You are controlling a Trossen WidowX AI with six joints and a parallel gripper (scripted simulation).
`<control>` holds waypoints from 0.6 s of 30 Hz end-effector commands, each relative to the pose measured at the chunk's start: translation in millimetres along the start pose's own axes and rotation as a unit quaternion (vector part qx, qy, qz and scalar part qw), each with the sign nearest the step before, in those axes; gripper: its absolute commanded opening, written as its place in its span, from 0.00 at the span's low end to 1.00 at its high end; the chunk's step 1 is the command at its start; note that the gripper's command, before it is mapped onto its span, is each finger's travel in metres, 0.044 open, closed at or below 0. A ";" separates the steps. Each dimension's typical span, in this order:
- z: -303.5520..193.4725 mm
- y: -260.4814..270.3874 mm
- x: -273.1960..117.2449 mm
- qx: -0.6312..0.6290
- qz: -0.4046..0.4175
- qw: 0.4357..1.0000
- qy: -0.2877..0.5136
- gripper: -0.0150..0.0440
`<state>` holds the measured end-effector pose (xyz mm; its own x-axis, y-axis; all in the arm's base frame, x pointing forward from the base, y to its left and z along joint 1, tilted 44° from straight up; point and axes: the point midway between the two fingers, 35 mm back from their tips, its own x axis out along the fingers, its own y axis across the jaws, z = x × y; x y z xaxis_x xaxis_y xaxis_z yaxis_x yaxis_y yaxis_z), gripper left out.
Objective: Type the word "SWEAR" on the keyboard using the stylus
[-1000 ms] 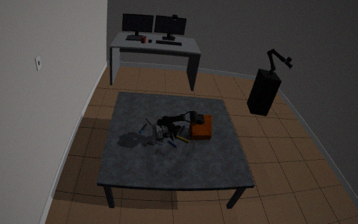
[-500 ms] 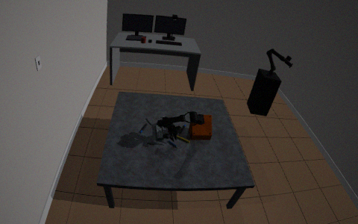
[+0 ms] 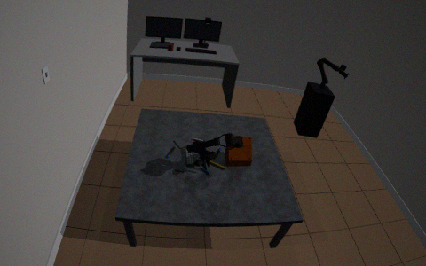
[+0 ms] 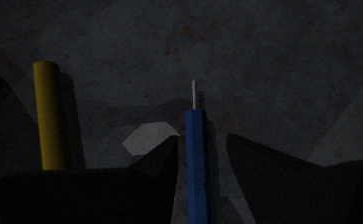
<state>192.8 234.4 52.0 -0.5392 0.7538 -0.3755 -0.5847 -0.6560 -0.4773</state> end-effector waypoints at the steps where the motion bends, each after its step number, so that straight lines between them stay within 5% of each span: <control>1: -1.7 -0.1 3.4 0.003 -0.002 1.000 -0.002 0.51; 18: -10.1 0.4 18.1 0.003 -0.002 1.000 -0.002 0.51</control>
<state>189.7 246.4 39.3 -0.5385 0.7545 -0.3752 -0.5844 -0.6552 -0.4788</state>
